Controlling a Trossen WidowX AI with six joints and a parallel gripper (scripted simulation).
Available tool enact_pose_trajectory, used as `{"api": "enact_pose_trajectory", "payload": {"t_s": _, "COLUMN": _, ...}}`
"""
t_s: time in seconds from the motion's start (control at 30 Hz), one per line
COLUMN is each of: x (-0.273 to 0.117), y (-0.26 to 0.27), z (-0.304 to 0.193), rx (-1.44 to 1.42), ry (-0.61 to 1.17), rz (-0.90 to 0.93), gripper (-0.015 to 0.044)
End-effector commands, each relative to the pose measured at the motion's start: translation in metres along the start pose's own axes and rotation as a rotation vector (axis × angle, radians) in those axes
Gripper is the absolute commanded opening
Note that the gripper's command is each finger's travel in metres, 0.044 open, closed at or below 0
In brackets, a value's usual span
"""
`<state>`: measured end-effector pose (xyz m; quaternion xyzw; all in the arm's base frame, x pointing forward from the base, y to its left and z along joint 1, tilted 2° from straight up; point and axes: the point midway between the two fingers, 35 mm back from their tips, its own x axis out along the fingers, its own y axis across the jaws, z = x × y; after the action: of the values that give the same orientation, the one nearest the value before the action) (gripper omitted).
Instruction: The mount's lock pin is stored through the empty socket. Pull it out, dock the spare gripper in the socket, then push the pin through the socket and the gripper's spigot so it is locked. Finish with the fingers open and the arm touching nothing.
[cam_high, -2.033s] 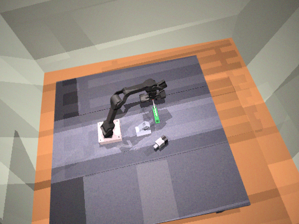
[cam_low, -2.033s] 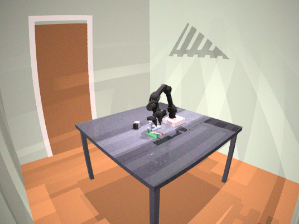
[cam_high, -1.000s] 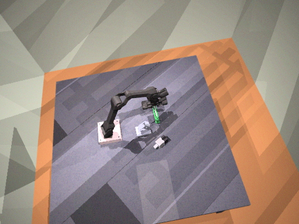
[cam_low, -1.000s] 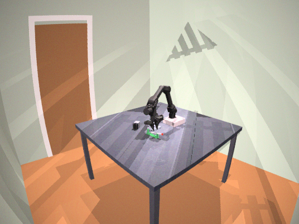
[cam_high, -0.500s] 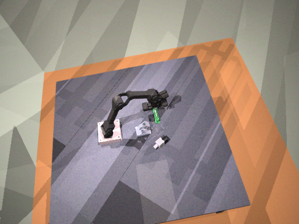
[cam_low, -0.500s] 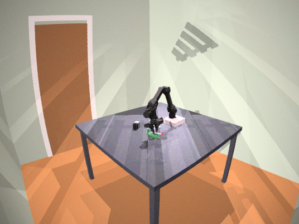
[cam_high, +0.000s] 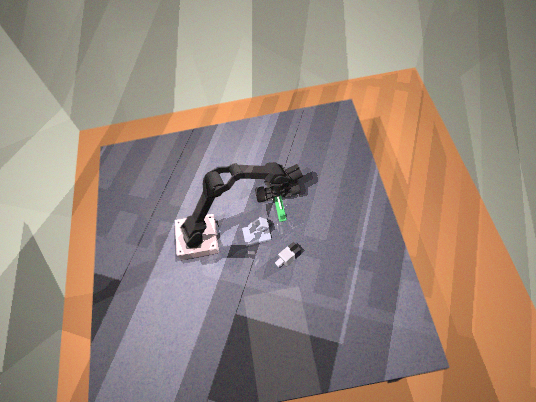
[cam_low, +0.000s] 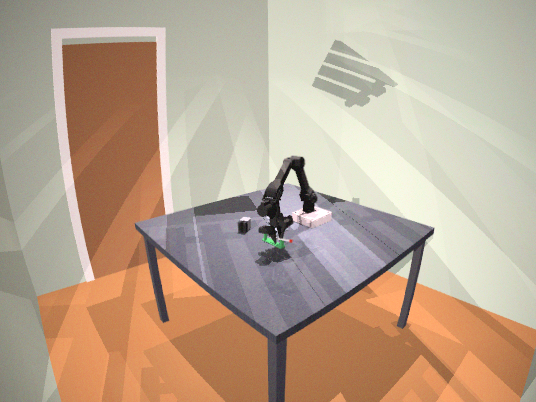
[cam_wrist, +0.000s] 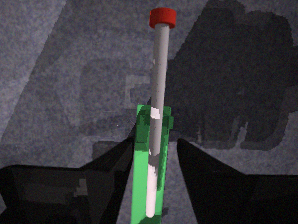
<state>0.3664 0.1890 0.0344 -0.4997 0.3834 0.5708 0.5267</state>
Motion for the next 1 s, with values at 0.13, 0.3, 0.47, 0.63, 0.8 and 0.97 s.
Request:
{"api": "enact_pose_trajectory", "payload": {"t_s": 0.13, "x": 0.005, "y": 0.002, "z": -0.002, "rx": -0.002, "ry": 0.005, "rz": 0.009, "gripper": 0.018}}
{"api": "enact_pose_trajectory", "payload": {"t_s": 0.3, "x": 0.005, "y": 0.002, "z": -0.002, "rx": -0.002, "ry": 0.005, "rz": 0.009, "gripper": 0.0075}}
{"api": "enact_pose_trajectory", "payload": {"t_s": 0.47, "x": 0.005, "y": 0.002, "z": -0.002, "rx": -0.002, "ry": 0.005, "rz": 0.009, "gripper": 0.0003}}
{"api": "enact_pose_trajectory", "payload": {"t_s": 0.63, "x": 0.005, "y": 0.002, "z": -0.002, "rx": -0.002, "ry": 0.005, "rz": 0.009, "gripper": 0.0}}
{"api": "enact_pose_trajectory", "payload": {"t_s": 0.8, "x": 0.001, "y": 0.002, "z": -0.001, "rx": -0.001, "ry": 0.004, "rz": 0.009, "gripper": 0.0}}
{"api": "enact_pose_trajectory", "payload": {"t_s": 0.97, "x": -0.01, "y": 0.003, "z": 0.001, "rx": 0.002, "ry": 0.004, "rz": 0.014, "gripper": 0.0}}
